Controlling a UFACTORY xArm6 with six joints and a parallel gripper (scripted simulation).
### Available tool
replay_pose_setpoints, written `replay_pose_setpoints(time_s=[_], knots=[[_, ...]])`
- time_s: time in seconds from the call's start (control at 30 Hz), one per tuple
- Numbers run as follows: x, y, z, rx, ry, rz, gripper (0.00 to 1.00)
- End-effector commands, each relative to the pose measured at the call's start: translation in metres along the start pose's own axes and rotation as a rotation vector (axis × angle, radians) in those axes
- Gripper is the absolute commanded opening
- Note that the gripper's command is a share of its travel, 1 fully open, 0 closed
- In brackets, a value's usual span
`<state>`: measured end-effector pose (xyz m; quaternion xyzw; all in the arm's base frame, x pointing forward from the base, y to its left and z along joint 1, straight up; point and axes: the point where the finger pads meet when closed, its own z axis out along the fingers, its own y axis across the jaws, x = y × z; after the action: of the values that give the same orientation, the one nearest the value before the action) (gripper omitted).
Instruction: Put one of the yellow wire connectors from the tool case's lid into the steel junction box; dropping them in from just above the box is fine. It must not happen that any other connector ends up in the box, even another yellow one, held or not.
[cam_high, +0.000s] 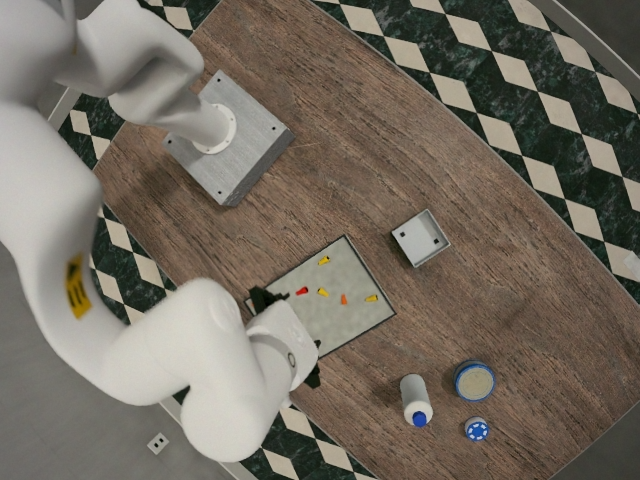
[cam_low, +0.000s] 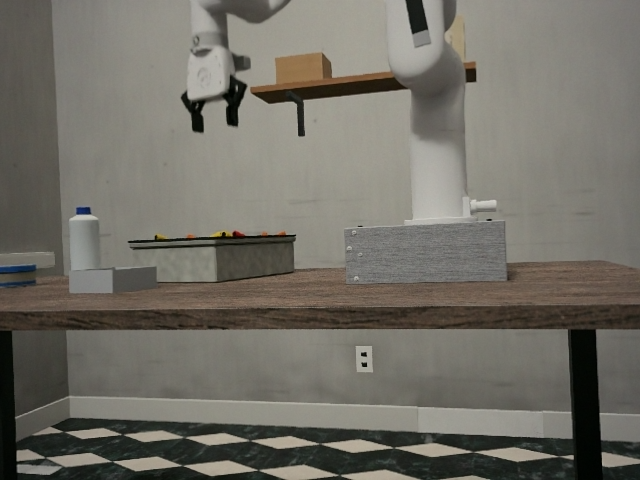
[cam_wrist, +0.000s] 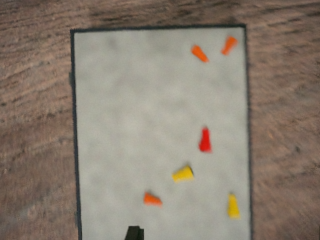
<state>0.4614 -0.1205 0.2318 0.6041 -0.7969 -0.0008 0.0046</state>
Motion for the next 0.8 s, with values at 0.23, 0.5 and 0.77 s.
replay_pose_setpoints(time_s=[0.23, 0.5, 0.77], knots=[[0.0257, -0.0256, 0.0375, 0.011, -0.002, -0.018, 0.00], [0.0257, -0.0256, 0.0375, 0.011, -0.002, -0.018, 0.00], [0.0257, -0.0256, 0.0375, 0.011, -0.002, -0.018, 0.00]])
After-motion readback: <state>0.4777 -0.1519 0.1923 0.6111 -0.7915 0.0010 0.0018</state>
